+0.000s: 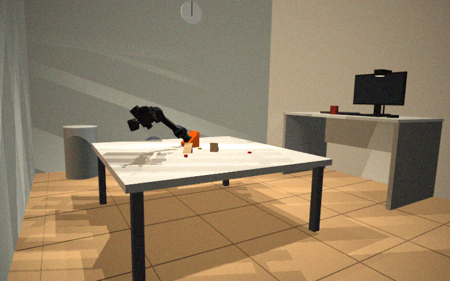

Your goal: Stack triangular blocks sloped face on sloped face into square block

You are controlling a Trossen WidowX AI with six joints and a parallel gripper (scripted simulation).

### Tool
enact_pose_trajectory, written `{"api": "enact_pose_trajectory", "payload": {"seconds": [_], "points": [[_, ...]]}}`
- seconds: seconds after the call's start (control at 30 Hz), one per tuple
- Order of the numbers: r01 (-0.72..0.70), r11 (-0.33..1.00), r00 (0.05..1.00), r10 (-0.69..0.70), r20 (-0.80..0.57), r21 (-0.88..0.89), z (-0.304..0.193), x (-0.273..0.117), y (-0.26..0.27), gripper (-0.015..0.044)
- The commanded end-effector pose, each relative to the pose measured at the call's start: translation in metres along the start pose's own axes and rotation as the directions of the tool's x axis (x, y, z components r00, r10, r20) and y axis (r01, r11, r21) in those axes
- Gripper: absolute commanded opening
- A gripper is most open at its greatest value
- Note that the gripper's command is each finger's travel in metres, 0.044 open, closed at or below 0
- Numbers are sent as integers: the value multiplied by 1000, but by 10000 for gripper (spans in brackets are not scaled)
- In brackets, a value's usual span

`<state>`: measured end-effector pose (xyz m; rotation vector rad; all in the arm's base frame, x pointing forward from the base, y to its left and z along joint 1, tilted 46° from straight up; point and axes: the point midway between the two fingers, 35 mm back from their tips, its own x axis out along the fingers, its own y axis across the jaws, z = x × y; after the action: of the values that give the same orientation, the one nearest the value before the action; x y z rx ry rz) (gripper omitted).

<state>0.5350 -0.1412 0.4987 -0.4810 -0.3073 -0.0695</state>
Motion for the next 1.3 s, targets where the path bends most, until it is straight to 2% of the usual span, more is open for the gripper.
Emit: {"api": "enact_pose_trajectory", "payload": {"seconds": [0.0,0.13,0.37,0.53,0.7,0.87,1.03,1.17,1.27], "points": [[-2,1000,1000,2,-3,0,-1,0,1,426],[-47,999,995,45,-85,-14,-23,7,28,440],[-234,970,922,200,-331,-67,-88,10,116,440],[-427,898,800,317,-508,-111,-134,-6,183,440],[-645,753,619,417,-665,-128,-173,-38,250,440],[-848,519,390,474,-790,-107,-203,-86,310,440],[-982,185,120,463,-878,-37,-224,-148,360,440],[-989,-140,-107,386,-916,56,-232,-206,389,440],[-914,-382,-258,288,-922,136,-233,-249,401,440]]}}
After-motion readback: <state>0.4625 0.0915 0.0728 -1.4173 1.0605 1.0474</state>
